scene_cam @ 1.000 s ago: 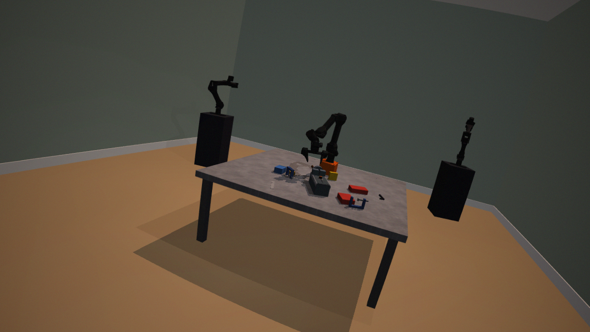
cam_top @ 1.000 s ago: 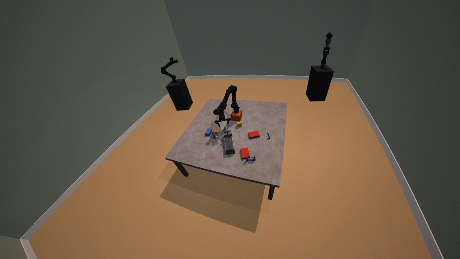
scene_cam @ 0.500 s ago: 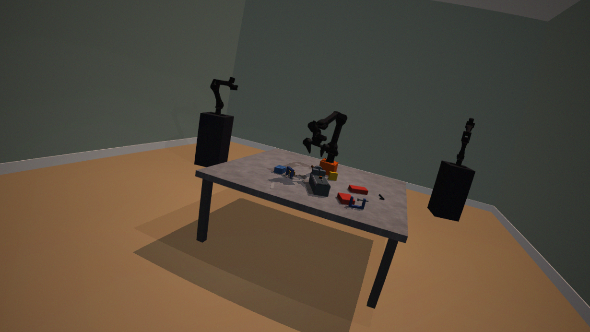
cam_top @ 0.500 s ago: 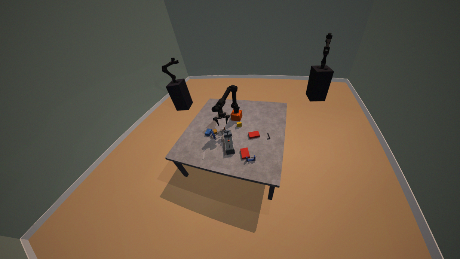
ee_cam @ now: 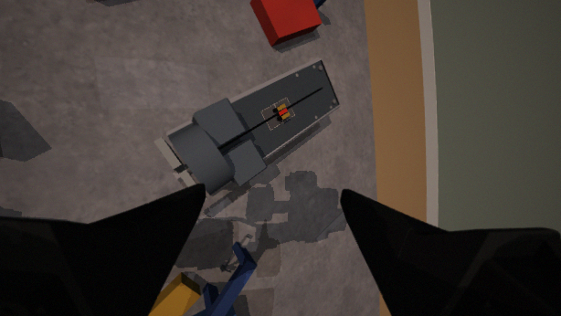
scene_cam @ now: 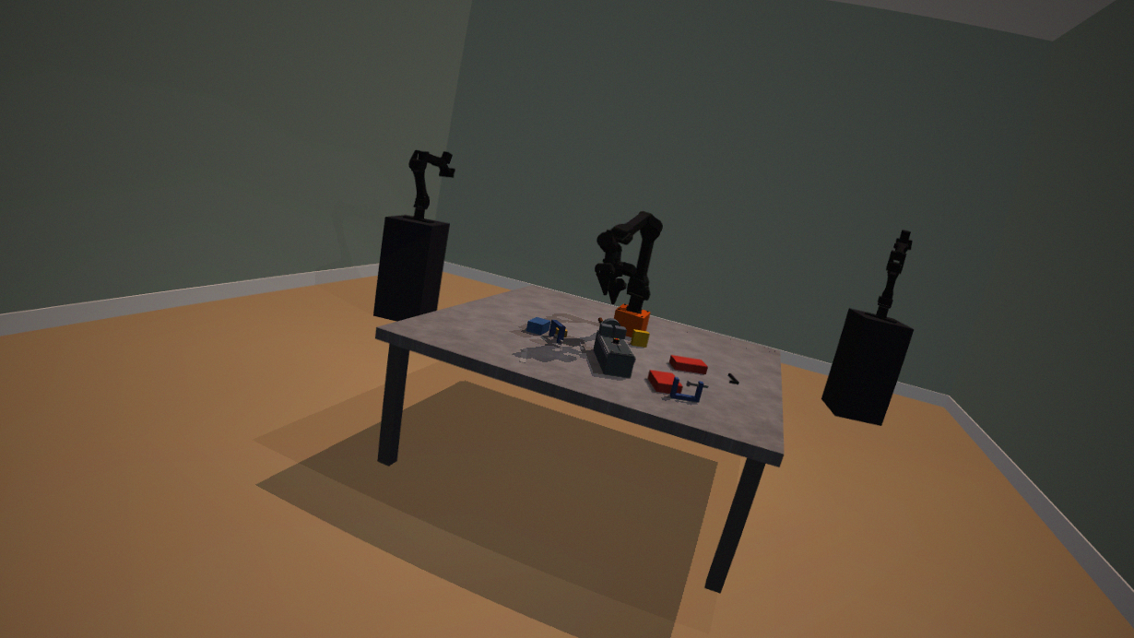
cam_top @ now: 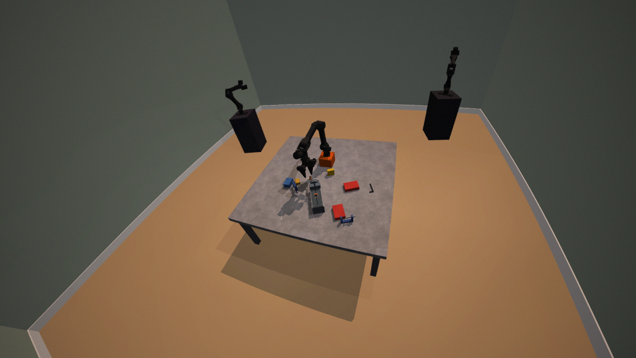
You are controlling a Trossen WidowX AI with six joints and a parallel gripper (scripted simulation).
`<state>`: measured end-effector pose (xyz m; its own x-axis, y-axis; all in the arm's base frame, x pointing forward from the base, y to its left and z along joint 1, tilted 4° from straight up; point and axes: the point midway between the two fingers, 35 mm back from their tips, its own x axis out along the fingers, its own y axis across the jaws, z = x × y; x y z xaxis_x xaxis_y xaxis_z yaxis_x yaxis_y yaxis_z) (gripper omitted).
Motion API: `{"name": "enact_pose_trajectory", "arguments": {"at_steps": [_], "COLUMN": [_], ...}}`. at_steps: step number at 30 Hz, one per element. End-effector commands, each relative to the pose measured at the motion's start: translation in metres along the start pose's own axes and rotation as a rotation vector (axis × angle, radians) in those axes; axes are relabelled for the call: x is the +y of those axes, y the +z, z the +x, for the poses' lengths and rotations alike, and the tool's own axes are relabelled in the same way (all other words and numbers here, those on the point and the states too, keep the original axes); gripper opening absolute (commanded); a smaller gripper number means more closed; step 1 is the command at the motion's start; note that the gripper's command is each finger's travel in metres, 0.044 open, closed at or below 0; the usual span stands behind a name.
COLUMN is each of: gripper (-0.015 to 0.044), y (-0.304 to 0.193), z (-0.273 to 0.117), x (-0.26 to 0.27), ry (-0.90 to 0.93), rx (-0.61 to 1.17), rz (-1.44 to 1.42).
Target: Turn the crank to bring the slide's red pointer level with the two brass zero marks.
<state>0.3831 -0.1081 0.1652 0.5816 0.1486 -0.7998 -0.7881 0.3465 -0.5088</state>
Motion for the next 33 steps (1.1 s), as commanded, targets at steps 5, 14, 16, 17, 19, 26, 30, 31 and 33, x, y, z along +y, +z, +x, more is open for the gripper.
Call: {"name": "enact_pose_trajectory", "arguments": {"at_steps": [5, 14, 16, 17, 19, 26, 30, 31, 33], "gripper": [0.0440, 0.0440, 0.0440, 0.0440, 0.0440, 0.0440, 0.0440, 0.0440, 0.0440], "y": [0.021, 0.038, 0.042, 0.044, 0.049, 0.062, 0.062, 0.062, 0.062], "z": [0.011, 0.021, 0.023, 0.024, 0.027, 0.033, 0.033, 0.033, 0.033], "x": [-0.015, -0.030, -0.032, -0.034, -0.036, -0.041, -0.041, -0.041, -0.041], "ry": [0.070, 0.175, 0.201, 0.214, 0.241, 0.325, 0.325, 0.325, 0.325], "rx": [0.032, 0.057, 0.058, 0.058, 0.056, 0.040, 0.040, 0.040, 0.040], "rz": [-0.383, -0.835, -0.937, -0.987, -1.089, -1.396, -1.396, -1.396, -1.396]}}
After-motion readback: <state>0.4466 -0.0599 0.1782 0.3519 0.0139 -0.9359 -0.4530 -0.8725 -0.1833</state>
